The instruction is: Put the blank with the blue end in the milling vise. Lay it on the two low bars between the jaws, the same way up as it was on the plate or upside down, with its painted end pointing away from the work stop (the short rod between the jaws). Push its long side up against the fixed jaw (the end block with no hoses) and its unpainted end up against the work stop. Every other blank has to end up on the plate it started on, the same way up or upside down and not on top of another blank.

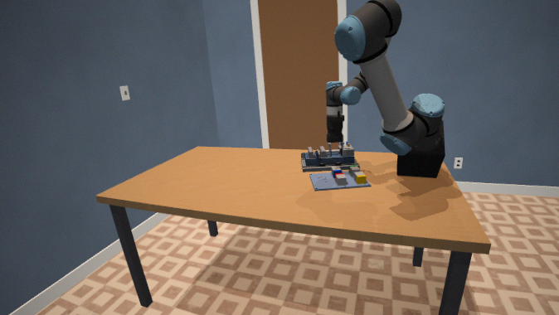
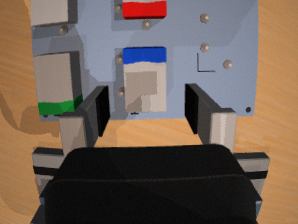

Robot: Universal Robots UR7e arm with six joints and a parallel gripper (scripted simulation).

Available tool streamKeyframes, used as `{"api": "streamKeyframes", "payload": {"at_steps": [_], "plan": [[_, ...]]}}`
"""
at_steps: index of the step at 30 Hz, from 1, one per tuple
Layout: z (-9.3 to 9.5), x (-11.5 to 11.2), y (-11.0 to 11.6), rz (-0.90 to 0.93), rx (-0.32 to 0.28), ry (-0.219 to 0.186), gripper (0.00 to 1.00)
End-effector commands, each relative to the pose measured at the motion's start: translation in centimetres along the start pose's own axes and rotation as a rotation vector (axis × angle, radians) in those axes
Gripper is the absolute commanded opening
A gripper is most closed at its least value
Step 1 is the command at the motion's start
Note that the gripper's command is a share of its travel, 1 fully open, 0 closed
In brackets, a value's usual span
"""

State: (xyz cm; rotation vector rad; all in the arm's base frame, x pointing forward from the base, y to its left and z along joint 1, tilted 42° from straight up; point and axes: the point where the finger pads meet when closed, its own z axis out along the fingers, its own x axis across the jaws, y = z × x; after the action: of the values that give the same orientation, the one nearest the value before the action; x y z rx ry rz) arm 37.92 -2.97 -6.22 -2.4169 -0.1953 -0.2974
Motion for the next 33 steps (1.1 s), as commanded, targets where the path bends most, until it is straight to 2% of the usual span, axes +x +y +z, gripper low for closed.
{"api": "streamKeyframes", "payload": {"at_steps": [1, 33], "plan": [[-0.04, 0.02, 0.03, 0.000, -0.001, 0.001, 1.00], [-0.40, -0.06, -0.06, 0.000, -0.001, 0.001, 1.00]]}}
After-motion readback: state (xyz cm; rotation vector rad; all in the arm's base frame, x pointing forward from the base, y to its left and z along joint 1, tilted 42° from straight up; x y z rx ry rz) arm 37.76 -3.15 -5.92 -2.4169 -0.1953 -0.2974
